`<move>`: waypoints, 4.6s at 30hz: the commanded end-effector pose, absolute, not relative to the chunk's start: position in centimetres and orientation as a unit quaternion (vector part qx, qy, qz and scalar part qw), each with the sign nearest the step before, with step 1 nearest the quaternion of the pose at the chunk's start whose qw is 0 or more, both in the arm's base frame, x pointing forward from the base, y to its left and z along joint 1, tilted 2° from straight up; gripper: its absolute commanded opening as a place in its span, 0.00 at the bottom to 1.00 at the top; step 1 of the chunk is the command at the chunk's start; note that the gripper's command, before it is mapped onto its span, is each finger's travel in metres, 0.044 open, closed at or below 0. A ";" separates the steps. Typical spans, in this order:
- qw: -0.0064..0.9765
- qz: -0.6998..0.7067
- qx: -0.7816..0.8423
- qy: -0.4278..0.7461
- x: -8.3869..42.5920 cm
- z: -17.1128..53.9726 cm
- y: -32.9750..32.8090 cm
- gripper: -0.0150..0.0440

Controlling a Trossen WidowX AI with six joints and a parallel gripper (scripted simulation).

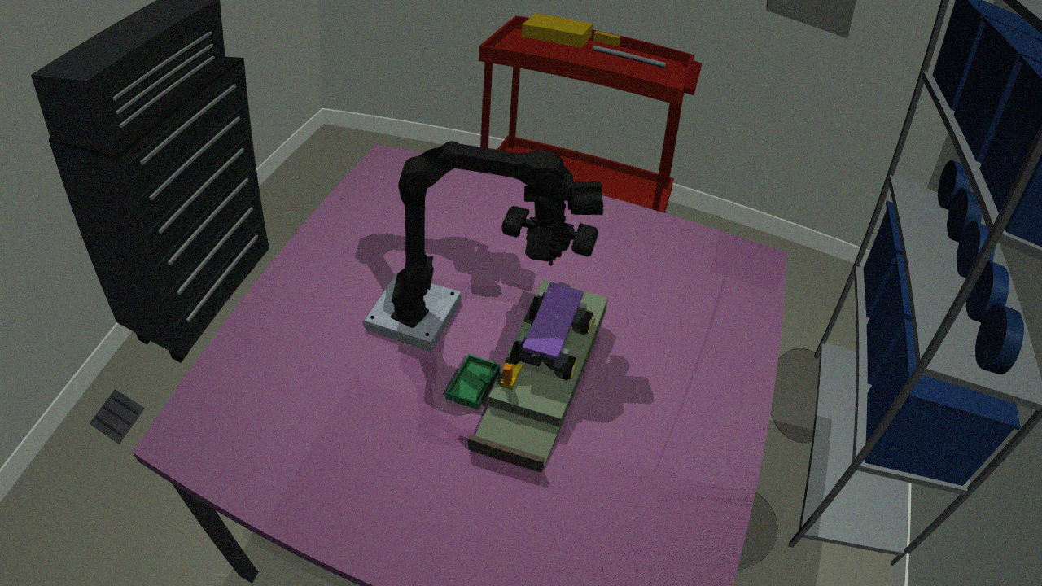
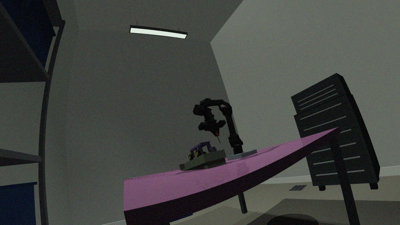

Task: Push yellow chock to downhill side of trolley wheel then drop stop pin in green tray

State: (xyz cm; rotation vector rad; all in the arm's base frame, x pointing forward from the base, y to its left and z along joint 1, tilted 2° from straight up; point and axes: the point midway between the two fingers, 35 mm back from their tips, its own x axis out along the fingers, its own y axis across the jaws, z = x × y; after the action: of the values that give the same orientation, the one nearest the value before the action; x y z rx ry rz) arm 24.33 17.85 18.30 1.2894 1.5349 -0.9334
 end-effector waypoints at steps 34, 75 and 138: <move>0.450 -0.382 0.519 0.618 21.7 17.0 10.1 0.25; 0.454 -0.386 0.516 0.615 23.8 13.9 -5.3 0.25; 0.062 -0.706 0.702 0.064 23.9 13.7 -6.9 0.25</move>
State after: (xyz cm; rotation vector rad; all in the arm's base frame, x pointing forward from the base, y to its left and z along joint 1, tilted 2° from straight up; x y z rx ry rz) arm 24.04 -6.96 13.76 2.0911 0.2905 -2.0958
